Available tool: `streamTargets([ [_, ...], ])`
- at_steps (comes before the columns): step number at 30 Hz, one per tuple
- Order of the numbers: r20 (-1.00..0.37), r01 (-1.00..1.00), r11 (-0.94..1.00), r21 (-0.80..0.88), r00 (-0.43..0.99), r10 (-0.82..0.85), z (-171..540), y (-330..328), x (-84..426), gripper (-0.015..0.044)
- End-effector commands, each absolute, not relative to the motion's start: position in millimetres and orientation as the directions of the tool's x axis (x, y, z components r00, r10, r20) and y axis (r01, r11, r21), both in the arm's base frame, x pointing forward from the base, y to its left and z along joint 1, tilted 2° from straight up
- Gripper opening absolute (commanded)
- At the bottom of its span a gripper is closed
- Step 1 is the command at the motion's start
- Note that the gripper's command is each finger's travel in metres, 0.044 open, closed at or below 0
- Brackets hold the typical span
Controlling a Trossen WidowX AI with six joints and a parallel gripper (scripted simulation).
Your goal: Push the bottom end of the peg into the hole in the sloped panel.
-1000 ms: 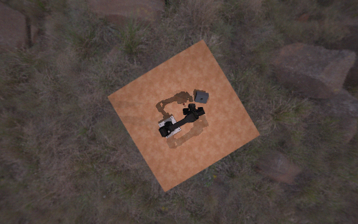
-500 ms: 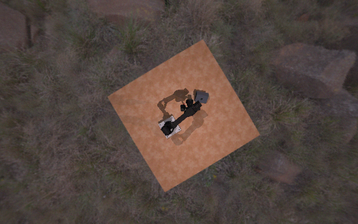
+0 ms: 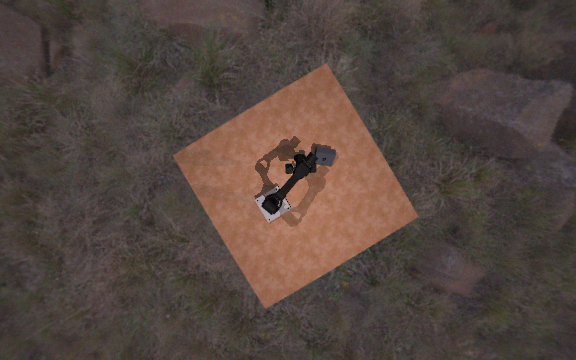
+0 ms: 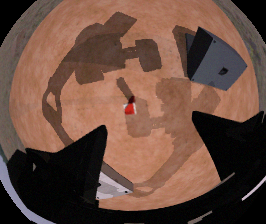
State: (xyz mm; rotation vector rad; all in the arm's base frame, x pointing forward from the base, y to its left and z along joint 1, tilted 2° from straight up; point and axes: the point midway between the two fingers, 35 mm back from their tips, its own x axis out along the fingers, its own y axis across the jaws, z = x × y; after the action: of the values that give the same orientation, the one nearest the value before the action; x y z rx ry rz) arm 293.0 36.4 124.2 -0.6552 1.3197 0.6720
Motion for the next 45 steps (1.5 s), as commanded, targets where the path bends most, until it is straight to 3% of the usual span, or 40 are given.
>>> streamTargets([
  [1,-0.996,-0.755,0.654,-0.04,0.081,0.033,114.1,44.8,288.2,0.044],
  [45,-0.999,-0.753,0.657,-0.046,0.049,-0.013,54.2,57.0,286.0,0.044],
])
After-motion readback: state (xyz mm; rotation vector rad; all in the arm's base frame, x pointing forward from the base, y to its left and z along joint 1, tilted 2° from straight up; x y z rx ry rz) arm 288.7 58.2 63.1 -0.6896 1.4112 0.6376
